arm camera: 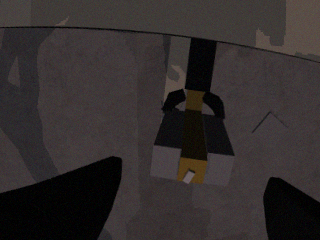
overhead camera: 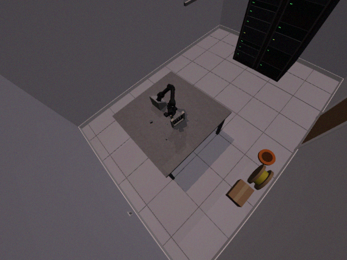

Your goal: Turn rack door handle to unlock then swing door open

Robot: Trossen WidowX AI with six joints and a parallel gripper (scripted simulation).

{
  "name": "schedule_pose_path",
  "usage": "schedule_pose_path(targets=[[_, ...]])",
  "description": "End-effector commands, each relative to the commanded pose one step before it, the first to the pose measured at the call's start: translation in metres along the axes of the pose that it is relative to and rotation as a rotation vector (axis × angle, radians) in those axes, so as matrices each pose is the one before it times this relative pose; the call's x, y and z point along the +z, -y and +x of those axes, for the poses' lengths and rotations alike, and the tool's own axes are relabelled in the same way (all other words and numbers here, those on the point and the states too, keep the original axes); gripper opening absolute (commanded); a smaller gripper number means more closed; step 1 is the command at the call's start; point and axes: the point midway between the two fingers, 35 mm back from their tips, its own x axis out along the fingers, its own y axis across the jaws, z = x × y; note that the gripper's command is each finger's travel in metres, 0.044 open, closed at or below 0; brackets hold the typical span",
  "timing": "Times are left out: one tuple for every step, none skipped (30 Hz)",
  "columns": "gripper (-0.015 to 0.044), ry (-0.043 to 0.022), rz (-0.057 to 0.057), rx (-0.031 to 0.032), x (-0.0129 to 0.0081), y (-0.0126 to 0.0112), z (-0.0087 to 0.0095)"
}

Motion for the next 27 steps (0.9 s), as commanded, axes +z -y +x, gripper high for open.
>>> schedule_pose_path(targets=[[0.0287, -0.00219, 0.0085, 0.00695, -0.00052, -0.00047, 0.00852], [0.0287, 0.00004, 0.0000, 0.00001, 0.00009, 0.00001, 0.00166], [0.0287, 0.00004, 0.0000, 0.00002, 0.00008, 0.00001, 0.00166], [0.0287, 0.00003, 0.0000, 0.00003, 0.00007, 0.00001, 0.00166], [0.0287, 0.00003, 0.0000, 0.00003, 0.00006, 0.00000, 0.00166], [0.0287, 0.00003, 0.0000, 0.00004, 0.00005, 0.00000, 0.00166], [0.0287, 0.00003, 0.0000, 0.00005, 0.00004, 0.00000, 0.00165], [0.0287, 0.00002, 0.0000, 0.00005, 0.00003, -0.00001, 0.00165], [0.0287, 0.00002, 0.0000, 0.00006, 0.00002, -0.00001, 0.00165], [0.0287, 0.00002, 0.0000, 0.00006, 0.00001, -0.00001, 0.00165], [0.0287, 0.00002, 0.0000, 0.00007, 0.00000, -0.00002, 0.00165], [0.0287, 0.00001, 0.0000, 0.00008, 0.00000, -0.00002, 0.00165], [0.0287, 0.00001, 0.0000, 0.00008, -0.00001, -0.00002, 0.00165], [0.0287, 0.00001, 0.0000, 0.00009, -0.00002, -0.00003, 0.00164], [0.0287, 0.00001, 0.0000, 0.00010, -0.00003, -0.00003, 0.00164], [0.0287, 0.00000, 0.0000, 0.00010, -0.00004, -0.00003, 0.00164], [0.0287, 0.00000, 0.0000, 0.00011, -0.00005, -0.00004, 0.00164], [0.0287, 0.00000, 0.0000, 0.00012, -0.00006, -0.00004, 0.00164], [0.0287, 0.00000, 0.0000, 0.00012, -0.00007, -0.00004, 0.00163], [0.0287, -0.00001, 0.0000, 0.00013, -0.00008, -0.00005, 0.00163], [0.0287, -0.00001, 0.0000, 0.00013, -0.00009, -0.00005, 0.00163], [0.0287, -0.00001, 0.0000, 0.00014, -0.00010, -0.00005, 0.00163], [0.0287, -0.00002, 0.0000, 0.00015, -0.00010, -0.00005, 0.00163], [0.0287, -0.00002, 0.0000, 0.00015, -0.00011, -0.00006, 0.00162], [0.0287, -0.00002, 0.0000, 0.00016, -0.00012, -0.00006, 0.00162], [0.0287, -0.00002, 0.0000, 0.00016, -0.00013, -0.00006, 0.00162], [0.0287, -0.00003, 0.0000, 0.00017, -0.00014, -0.00007, 0.00162]])
